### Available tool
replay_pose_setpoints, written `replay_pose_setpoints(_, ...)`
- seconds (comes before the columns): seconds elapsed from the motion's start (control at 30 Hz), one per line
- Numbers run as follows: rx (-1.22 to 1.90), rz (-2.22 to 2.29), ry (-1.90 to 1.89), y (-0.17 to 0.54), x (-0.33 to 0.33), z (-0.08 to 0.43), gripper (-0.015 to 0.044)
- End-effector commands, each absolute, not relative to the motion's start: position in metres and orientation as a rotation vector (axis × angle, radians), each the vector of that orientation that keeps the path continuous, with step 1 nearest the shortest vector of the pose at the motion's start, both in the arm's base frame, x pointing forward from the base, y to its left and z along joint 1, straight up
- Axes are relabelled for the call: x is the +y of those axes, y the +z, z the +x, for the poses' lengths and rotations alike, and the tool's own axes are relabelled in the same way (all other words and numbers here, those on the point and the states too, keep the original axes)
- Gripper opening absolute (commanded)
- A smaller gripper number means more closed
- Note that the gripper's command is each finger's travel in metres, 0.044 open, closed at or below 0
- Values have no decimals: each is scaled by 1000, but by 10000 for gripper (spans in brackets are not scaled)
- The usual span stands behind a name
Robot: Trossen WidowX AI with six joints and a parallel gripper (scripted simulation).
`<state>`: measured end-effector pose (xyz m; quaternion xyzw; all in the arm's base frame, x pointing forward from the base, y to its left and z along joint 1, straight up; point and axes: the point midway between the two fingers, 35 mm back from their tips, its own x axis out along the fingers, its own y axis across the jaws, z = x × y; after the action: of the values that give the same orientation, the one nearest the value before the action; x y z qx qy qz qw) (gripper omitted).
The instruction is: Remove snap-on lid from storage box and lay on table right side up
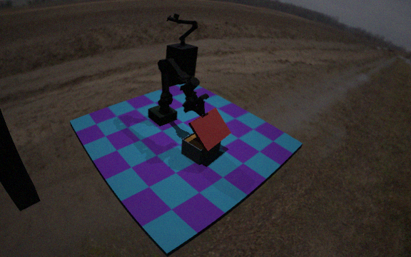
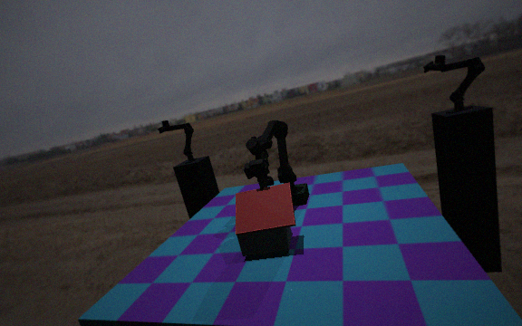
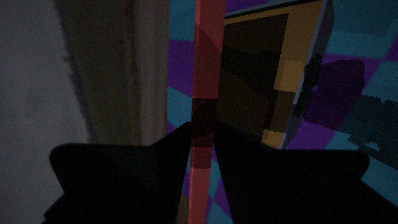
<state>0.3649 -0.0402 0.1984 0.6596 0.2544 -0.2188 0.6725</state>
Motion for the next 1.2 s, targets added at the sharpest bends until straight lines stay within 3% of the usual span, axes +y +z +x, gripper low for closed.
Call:
replay_pose_setpoints(0.0,558,1489,-483,203,-32,363,0)
replay_pose_setpoints(1.17,561,1496,-482,203,37,352,0)
